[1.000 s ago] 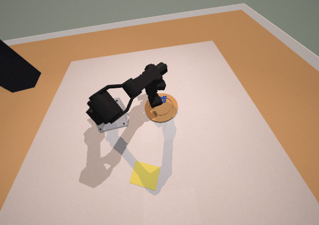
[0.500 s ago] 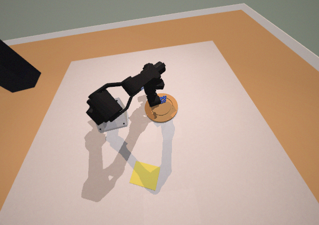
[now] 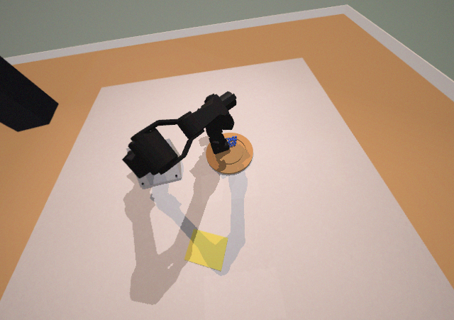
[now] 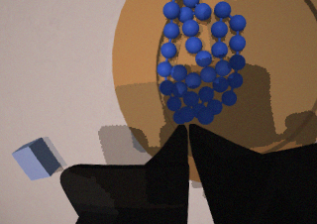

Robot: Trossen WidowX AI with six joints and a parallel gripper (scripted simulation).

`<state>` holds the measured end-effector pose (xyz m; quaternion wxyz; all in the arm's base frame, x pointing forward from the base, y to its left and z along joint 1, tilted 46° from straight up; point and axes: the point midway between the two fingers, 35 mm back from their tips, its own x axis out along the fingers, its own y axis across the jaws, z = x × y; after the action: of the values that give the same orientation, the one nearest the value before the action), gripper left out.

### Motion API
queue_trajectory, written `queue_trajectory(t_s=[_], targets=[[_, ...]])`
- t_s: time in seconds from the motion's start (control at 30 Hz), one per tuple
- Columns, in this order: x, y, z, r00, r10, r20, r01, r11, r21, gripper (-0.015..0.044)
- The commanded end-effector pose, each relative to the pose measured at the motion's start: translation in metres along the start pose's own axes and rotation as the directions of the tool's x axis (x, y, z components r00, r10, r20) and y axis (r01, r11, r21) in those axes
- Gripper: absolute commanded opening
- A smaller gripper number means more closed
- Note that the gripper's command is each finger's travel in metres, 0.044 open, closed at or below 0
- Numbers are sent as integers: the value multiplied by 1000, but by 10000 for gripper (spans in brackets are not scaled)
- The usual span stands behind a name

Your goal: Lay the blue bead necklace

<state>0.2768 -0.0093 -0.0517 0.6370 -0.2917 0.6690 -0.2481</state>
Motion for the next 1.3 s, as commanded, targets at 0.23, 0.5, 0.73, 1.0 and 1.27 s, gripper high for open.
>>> queue_trajectory(t_s=[0.23, 0.5, 0.73, 1.0, 1.27], targets=[[0, 0, 0, 1000, 0, 1, 0, 1000, 1, 263], [-13, 0, -1, 1000, -4, -2, 4, 1000, -6, 440], [-15, 0, -2, 1000, -5, -3, 5, 1000, -7, 440], [-23, -9, 7, 1000, -5, -3, 4, 953, -303, 309], [-37, -28, 21, 1000, -5, -2, 2, 642, -767, 200]])
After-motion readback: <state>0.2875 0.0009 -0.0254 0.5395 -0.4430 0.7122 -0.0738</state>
